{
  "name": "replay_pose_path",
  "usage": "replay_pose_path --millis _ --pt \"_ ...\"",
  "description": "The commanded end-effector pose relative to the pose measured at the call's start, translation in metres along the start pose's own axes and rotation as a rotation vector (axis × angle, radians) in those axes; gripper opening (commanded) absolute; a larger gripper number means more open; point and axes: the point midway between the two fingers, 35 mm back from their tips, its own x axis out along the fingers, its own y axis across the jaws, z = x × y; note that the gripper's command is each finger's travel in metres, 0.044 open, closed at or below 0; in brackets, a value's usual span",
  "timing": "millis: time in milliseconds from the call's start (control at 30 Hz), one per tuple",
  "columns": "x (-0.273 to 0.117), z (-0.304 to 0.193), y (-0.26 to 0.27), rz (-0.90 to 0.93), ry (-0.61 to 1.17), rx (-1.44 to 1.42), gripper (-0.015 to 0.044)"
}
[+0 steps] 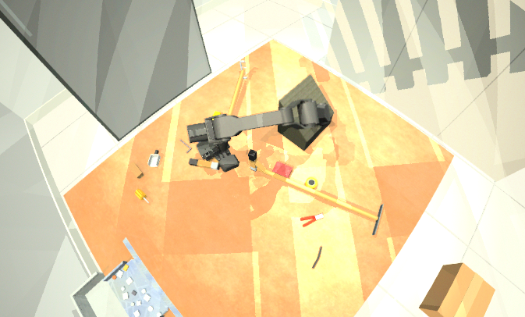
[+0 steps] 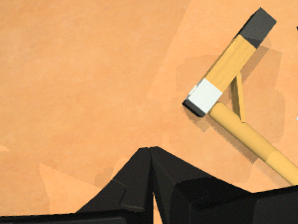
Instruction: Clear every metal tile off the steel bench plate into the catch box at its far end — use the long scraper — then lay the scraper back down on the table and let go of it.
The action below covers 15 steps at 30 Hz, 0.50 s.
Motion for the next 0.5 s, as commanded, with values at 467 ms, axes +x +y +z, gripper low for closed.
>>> replay_pose_path --millis 467 --pt "0.047 -0.009 -0.002 0.002 0.004 0.009 0.0"
